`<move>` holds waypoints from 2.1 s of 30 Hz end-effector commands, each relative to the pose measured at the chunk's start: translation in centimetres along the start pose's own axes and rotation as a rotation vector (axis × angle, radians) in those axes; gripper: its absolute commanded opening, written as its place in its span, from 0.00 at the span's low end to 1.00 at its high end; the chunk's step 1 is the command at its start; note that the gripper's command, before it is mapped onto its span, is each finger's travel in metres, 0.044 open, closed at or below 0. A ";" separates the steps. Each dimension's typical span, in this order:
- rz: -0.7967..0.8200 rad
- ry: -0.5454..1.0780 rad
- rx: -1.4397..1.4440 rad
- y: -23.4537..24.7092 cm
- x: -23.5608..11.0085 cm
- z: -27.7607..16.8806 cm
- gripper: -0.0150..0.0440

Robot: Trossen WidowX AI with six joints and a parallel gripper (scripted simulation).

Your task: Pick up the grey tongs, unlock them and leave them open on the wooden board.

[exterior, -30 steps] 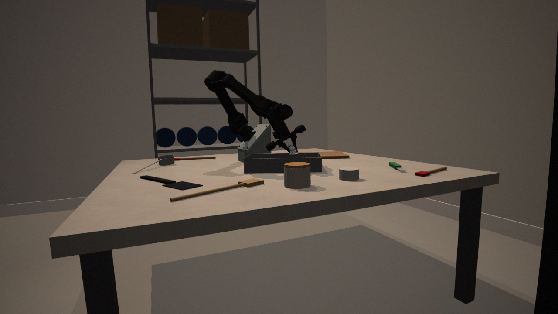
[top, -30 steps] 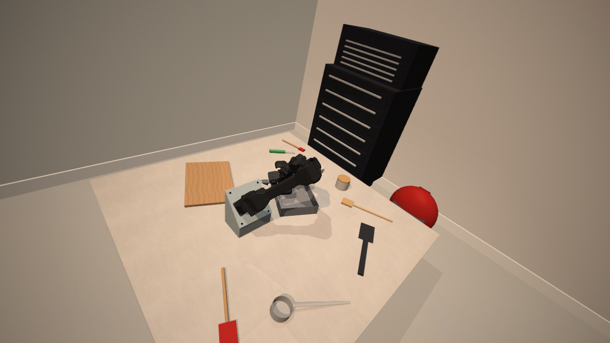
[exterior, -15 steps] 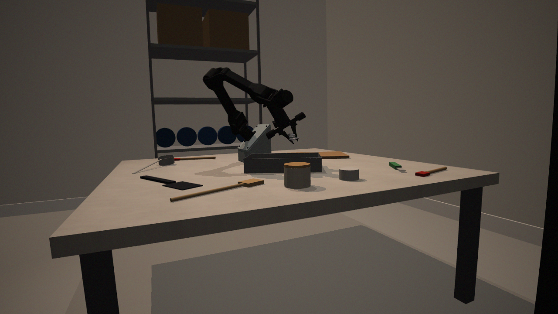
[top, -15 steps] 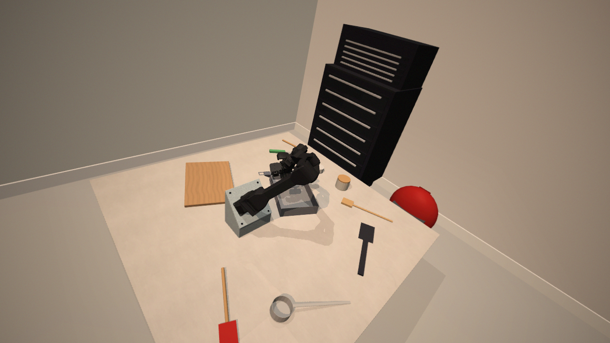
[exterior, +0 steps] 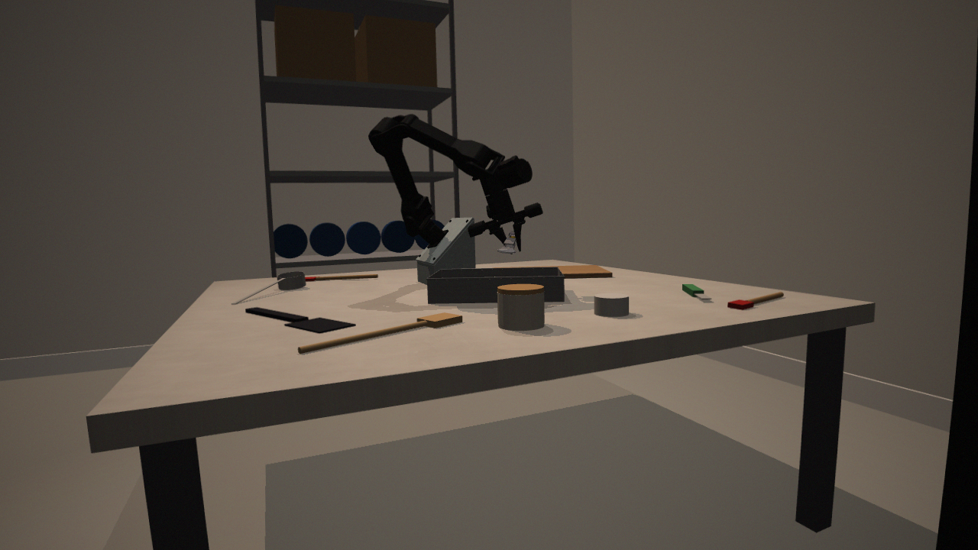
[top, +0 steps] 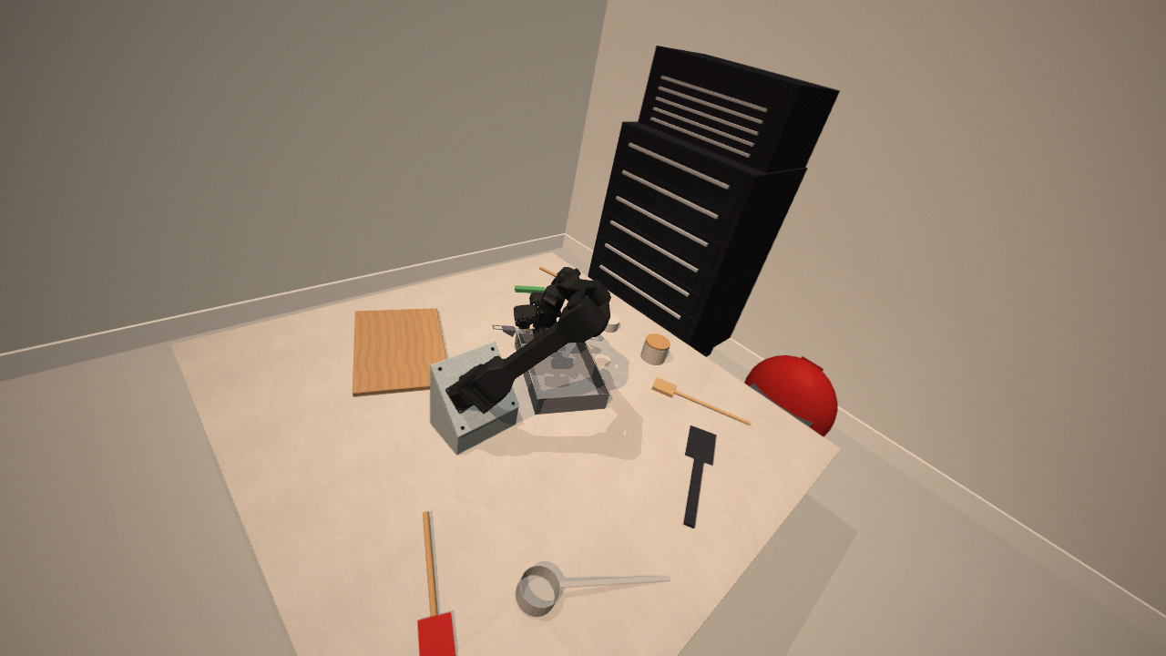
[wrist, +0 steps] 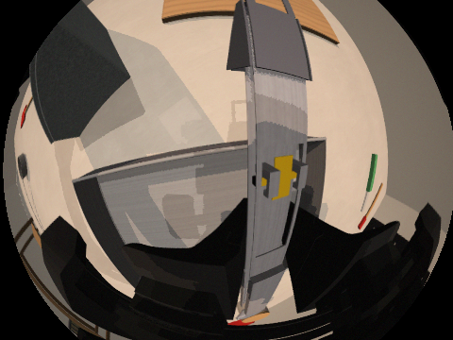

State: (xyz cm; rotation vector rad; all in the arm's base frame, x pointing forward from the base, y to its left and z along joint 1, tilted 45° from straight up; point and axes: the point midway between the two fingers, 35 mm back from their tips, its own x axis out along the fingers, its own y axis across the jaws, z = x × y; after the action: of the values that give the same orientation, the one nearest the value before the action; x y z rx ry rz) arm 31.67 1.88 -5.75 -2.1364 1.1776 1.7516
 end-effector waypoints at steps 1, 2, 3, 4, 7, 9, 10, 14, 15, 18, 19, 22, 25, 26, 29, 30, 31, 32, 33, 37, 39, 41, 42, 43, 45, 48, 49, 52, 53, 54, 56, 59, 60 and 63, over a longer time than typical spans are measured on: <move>0.076 0.016 0.043 -0.2 0.0 0.0 0.00; 0.094 0.020 0.053 -0.2 0.0 0.1 0.00; 0.112 0.024 0.062 -0.2 0.0 0.1 0.00; 0.129 0.029 0.071 -0.2 0.0 0.1 0.00; 0.180 0.047 0.097 -0.3 -0.1 0.1 0.00; 0.213 0.062 0.113 -0.3 -0.1 0.1 0.00; 0.230 0.070 0.121 -0.3 -0.2 0.1 0.00; 0.281 0.100 0.146 -0.4 -0.3 0.0 0.00; 0.284 0.101 0.147 -0.4 -0.3 0.0 0.00; 0.284 0.101 0.147 -0.4 -0.3 0.0 0.00; 0.284 0.101 0.147 -0.4 -0.3 0.0 0.00; 0.284 0.101 0.147 -0.4 -0.3 0.0 0.00; 0.280 0.093 0.149 -0.4 -0.3 0.3 0.00; 0.278 0.094 0.157 -0.6 -0.3 0.5 0.00; 0.271 0.099 0.196 -1.6 -0.5 1.3 0.00; 0.268 0.100 0.214 -2.0 -0.5 1.7 0.00; 0.265 0.102 0.234 -2.5 -0.6 2.1 0.00; 0.262 0.103 0.253 -3.0 -0.7 2.5 0.00; 0.259 0.104 0.273 -3.4 -0.8 3.0 0.00; 0.250 0.111 0.350 -5.1 -1.1 4.9 0.00; 0.246 0.114 0.389 -5.9 -1.2 5.8 0.00; 0.243 0.118 0.428 -6.7 -1.3 6.9 0.00; 0.241 0.120 0.449 -7.0 -1.3 7.4 0.00; 0.240 0.122 0.468 -7.3 -1.4 7.9 0.00; 0.238 0.127 0.507 -8.0 -1.5 9.0 0.00; 0.236 0.134 0.565 -8.9 -1.7 10.7 0.00; 0.235 0.136 0.586 -9.2 -1.7 11.2 0.00; 0.235 0.145 0.645 -9.9 -1.9 13.0 0.00; 0.235 0.149 0.665 -10.1 -1.9 13.6 0.00; 0.235 0.152 0.684 -10.3 -1.9 14.1 0.00; 0.234 0.160 0.723 -10.7 -2.0 15.3 0.00; 0.235 0.172 0.780 -11.2 -2.1 17.0 0.00; 0.235 0.175 0.789 -11.3 -2.1 17.4 0.00; 0.235 0.176 0.793 -11.3 -2.1 17.5 0.00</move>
State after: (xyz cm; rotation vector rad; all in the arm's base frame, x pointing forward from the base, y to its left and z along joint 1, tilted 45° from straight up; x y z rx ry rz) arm 25.68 19.75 -13.16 -1.7387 1.8189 0.9352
